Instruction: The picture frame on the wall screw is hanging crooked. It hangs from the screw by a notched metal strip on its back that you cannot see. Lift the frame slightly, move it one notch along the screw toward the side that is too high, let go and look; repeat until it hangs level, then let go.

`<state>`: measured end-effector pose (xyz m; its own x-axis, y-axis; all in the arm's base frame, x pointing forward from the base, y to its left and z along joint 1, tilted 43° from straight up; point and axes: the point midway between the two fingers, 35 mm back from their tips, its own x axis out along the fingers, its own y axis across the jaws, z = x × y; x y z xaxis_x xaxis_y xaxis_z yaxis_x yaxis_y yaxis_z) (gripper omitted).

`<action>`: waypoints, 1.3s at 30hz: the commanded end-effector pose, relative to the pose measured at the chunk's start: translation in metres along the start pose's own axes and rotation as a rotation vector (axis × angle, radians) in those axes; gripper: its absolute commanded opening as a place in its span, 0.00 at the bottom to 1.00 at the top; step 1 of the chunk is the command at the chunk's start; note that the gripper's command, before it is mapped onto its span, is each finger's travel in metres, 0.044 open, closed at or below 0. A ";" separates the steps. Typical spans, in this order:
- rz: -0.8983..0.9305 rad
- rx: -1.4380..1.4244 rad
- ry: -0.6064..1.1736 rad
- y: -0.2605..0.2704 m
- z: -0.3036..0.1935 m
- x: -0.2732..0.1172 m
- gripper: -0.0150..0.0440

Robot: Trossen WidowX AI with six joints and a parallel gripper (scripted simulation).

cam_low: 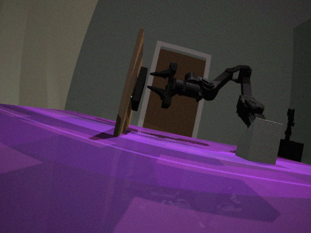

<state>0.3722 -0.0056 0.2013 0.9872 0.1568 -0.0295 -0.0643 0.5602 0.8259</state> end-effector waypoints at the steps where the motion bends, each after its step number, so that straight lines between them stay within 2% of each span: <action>1: 0.003 0.002 -0.007 0.002 0.002 0.008 0.69; 15: 0.004 0.002 -0.007 0.001 0.002 0.030 0.69; 39: 0.004 0.002 -0.007 0.001 0.002 0.030 0.69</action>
